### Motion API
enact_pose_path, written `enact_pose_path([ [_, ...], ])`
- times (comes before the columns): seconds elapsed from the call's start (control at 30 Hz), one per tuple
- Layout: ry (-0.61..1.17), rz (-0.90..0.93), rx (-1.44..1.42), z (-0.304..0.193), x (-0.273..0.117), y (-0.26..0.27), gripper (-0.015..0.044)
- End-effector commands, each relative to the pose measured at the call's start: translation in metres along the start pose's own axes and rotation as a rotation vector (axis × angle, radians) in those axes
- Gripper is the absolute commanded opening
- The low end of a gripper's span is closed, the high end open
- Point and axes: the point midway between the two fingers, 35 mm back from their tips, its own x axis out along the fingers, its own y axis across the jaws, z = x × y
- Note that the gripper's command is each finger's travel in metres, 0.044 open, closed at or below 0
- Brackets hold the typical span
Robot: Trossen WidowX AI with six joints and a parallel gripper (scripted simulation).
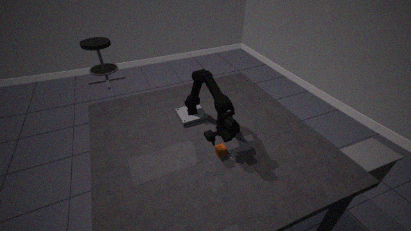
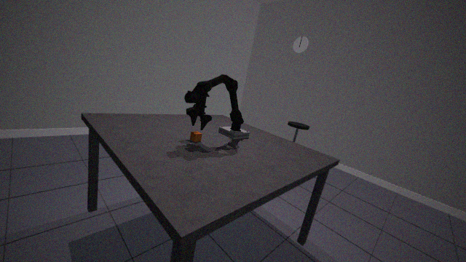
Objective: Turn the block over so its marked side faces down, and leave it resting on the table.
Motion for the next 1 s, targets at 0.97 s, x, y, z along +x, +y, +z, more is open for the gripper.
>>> enact_pose_path([
  [0.97, 0.001, 0.004, 0.004, 0.000, 0.054, 0.001, 0.0440],
])
